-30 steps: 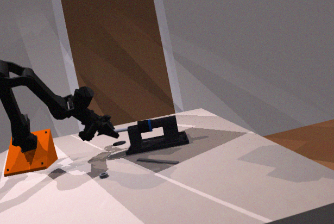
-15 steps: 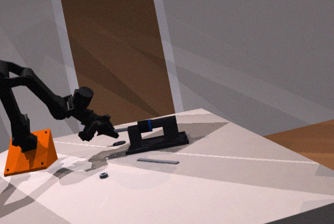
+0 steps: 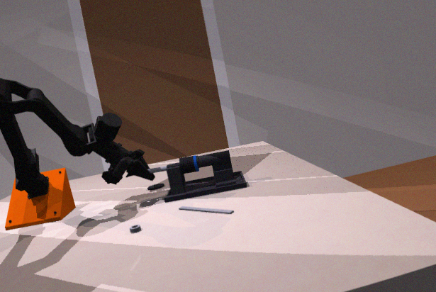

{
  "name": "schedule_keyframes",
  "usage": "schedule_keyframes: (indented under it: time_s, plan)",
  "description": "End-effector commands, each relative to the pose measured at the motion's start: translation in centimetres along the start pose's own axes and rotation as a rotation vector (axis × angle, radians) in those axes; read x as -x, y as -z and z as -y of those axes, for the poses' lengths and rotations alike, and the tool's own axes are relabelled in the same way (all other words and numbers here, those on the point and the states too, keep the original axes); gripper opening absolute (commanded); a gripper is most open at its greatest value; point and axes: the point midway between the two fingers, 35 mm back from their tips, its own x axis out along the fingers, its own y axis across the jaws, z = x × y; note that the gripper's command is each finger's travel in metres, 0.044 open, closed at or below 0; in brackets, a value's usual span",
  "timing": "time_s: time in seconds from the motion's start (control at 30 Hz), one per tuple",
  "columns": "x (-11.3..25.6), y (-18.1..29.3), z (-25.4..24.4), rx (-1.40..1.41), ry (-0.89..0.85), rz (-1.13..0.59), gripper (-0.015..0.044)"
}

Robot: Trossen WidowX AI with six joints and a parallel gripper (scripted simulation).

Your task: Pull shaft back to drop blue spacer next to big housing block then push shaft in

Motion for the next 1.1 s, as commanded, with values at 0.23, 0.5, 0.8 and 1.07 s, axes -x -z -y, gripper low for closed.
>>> schedule_keyframes:
  time_s: [0.23, 0.5, 0.8, 1.07]
  plan:
    - [0.32, -0.61, 0.06, 0.002, 0.000, 0.009, 0.0000]
    - [0.36, -0.65, 0.06, 0.002, 0.000, 0.009, 0.0000]
    - [0.41, -0.70, 0.06, 0.002, 0.000, 0.009, 0.0000]
    - [0.15, -0.15, -0.01, -0.001, 0.000, 0.000, 0.0000]
